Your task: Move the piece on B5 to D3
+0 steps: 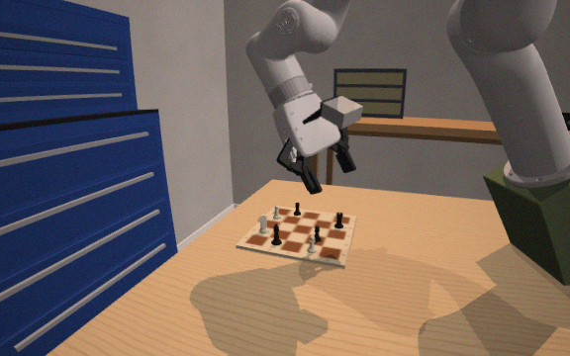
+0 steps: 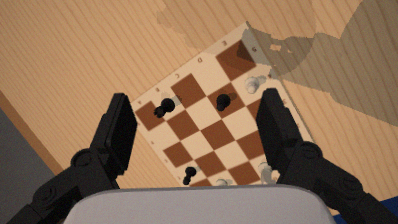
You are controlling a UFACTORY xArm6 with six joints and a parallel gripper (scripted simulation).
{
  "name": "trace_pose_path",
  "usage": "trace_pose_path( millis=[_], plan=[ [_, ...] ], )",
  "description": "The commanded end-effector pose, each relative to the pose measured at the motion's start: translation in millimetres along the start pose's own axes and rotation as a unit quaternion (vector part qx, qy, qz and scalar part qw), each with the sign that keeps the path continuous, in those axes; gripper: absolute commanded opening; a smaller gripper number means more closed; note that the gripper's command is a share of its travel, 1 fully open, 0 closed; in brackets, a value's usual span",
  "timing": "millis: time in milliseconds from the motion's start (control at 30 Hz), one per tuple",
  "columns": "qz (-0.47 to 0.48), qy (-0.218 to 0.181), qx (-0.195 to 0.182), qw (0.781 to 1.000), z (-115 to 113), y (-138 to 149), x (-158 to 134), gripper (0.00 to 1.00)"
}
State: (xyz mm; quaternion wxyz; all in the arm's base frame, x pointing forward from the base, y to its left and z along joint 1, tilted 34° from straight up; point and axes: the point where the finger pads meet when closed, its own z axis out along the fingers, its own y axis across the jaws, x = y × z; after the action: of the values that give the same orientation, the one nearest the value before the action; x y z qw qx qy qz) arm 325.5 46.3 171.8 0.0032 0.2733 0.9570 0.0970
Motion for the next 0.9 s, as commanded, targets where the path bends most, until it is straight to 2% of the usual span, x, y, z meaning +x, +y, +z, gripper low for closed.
trace_pose_path(
  millis=[0,167,267,333,367,433,867],
  plan=[
    [0.106,-0.052,-0.075,0.99,-5,-19,-15,1.0],
    [0.224,-0.102,-0.14,0.959,-8,-40,-27,1.0],
    [0.3,-0.132,-0.175,0.928,-11,-66,-38,1.0],
    [0.3,-0.132,-0.175,0.928,-11,-66,-38,1.0],
    [0.328,-0.145,-0.189,0.914,-12,-72,-40,1.0],
    [0.348,-0.154,-0.198,0.903,-13,-79,-42,1.0],
    [0.354,-0.157,-0.201,0.9,-13,-81,-42,1.0]
  ],
)
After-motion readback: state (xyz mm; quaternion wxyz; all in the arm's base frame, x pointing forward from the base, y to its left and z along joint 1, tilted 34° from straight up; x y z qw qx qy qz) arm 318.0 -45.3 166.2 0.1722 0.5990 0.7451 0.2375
